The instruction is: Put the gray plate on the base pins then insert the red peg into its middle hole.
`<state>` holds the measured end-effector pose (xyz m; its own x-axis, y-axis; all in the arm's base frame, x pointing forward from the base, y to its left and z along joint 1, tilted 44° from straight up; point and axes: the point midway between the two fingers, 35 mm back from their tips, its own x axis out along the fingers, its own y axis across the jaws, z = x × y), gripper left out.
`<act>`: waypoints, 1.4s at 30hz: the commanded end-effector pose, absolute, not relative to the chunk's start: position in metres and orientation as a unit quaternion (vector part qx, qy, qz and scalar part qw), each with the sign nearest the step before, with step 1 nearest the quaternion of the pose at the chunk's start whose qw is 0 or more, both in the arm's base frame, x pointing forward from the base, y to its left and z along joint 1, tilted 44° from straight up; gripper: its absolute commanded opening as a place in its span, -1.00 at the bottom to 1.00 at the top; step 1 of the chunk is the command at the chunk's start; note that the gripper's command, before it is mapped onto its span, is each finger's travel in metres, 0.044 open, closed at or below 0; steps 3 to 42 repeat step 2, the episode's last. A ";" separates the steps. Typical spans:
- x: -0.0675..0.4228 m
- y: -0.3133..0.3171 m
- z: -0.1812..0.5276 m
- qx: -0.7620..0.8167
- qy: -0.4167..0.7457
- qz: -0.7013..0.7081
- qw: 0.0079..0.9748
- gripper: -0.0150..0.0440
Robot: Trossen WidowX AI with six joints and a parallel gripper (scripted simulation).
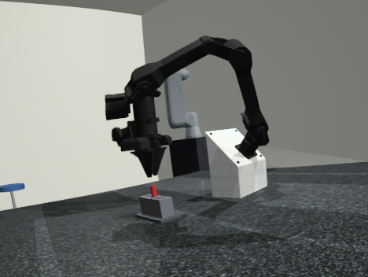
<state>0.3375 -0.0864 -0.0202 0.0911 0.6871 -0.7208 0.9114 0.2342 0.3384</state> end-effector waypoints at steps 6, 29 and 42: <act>0.337 -0.089 -0.017 0.602 0.662 -0.132 0.426 0.02; 0.337 -0.089 -0.017 0.602 0.662 -0.132 0.426 0.02; 0.337 -0.089 -0.017 0.602 0.662 -0.132 0.426 0.02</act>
